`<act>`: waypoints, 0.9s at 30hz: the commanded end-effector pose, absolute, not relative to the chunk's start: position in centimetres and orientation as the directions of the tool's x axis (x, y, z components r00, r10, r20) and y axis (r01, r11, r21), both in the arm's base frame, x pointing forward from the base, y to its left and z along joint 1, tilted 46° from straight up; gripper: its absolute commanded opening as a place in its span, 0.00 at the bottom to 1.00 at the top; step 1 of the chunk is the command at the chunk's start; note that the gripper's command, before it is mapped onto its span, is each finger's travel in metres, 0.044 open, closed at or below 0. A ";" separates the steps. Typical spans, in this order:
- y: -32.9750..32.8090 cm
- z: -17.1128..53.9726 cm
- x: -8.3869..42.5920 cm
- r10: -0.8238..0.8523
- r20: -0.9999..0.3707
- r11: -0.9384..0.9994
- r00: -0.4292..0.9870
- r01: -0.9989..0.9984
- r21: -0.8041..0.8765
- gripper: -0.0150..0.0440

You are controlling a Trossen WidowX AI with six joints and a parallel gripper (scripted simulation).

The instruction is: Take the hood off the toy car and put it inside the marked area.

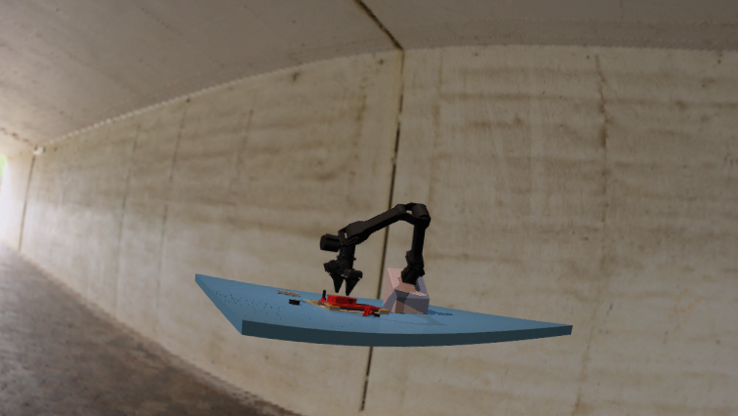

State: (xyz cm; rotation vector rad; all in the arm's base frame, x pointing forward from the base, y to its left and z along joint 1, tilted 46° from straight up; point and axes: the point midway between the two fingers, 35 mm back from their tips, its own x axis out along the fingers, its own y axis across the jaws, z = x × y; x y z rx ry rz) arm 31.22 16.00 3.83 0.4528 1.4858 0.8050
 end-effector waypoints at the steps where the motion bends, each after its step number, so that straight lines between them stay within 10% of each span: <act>1: 16.3 3.4 31.0 0.714 -0.693 0.670 -0.104 -0.185 0.719 1.00; 27: 17.2 2.6 30.8 0.714 -0.692 0.670 -0.104 -0.185 0.719 1.00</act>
